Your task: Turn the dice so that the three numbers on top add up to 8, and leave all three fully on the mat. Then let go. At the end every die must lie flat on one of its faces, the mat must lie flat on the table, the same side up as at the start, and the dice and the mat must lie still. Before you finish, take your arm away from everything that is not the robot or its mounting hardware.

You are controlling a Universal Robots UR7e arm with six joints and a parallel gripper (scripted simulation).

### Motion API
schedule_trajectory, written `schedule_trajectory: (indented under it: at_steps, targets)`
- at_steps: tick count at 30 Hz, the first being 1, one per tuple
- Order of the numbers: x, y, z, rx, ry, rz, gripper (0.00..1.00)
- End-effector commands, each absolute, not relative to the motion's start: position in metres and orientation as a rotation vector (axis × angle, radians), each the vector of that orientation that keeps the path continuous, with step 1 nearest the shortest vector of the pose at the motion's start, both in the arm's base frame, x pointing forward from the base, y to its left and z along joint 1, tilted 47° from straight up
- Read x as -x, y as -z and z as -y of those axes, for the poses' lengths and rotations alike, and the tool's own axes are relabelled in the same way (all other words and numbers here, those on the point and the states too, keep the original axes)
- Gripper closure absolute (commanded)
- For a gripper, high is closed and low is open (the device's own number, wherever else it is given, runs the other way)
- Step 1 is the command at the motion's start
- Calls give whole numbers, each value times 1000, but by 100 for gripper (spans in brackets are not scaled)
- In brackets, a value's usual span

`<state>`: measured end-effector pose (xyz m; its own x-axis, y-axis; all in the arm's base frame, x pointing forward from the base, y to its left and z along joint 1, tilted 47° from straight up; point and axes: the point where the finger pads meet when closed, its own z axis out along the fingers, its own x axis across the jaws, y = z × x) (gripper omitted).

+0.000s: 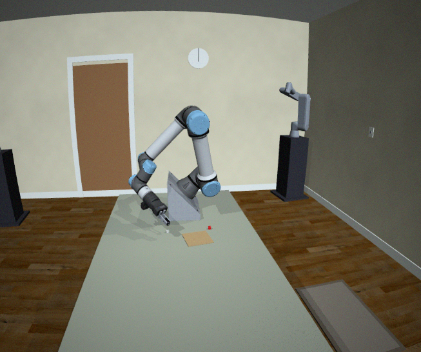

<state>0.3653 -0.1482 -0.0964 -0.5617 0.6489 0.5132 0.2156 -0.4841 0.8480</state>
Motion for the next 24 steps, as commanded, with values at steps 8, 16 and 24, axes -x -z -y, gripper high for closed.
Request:
schedule_trajectory:
  at_steps: [8,16,24]
  targets:
    - [-373,126,118,-1271,-2128,-1403,66]
    - [-377,141,104,-1271,-2128,-1403,66]
    - [-379,148,97,-1271,-2128,-1403,66]
